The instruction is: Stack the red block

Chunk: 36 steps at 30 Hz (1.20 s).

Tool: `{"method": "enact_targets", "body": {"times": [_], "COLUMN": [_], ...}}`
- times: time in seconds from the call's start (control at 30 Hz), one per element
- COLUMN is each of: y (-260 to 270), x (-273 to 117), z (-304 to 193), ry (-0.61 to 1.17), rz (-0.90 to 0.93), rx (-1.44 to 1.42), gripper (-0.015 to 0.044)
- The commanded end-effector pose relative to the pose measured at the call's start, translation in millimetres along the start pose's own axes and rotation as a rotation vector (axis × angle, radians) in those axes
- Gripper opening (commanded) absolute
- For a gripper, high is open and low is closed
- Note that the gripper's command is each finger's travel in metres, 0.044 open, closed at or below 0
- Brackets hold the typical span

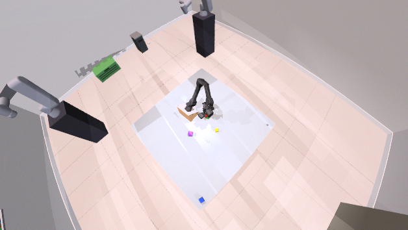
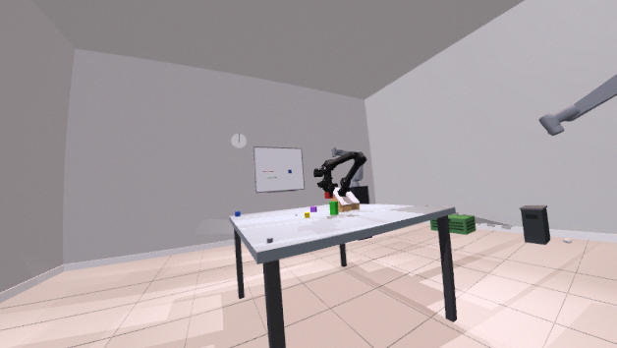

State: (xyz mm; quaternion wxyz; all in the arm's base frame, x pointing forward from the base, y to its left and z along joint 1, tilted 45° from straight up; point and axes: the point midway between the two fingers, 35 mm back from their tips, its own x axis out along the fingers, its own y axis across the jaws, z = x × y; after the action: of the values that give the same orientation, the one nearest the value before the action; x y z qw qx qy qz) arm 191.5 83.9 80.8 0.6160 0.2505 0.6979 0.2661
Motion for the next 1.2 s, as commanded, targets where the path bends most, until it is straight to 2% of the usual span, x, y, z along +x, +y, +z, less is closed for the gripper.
{"method": "enact_targets", "body": {"times": [0.0,0.33,0.67,1.17], "y": [18.2,28.4,29.2,29.3], "x": [0.7,-3.5,25.0,25.7], "z": [-10.2,-17.8,-18.2,-18.2], "ry": [0.004,0.008,0.007,0.007], "rz": [0.012,0.018,0.02,0.02], "rx": [0.004,0.003,0.003,0.003], "gripper": [0.0,0.0,0.0,0.0]}}
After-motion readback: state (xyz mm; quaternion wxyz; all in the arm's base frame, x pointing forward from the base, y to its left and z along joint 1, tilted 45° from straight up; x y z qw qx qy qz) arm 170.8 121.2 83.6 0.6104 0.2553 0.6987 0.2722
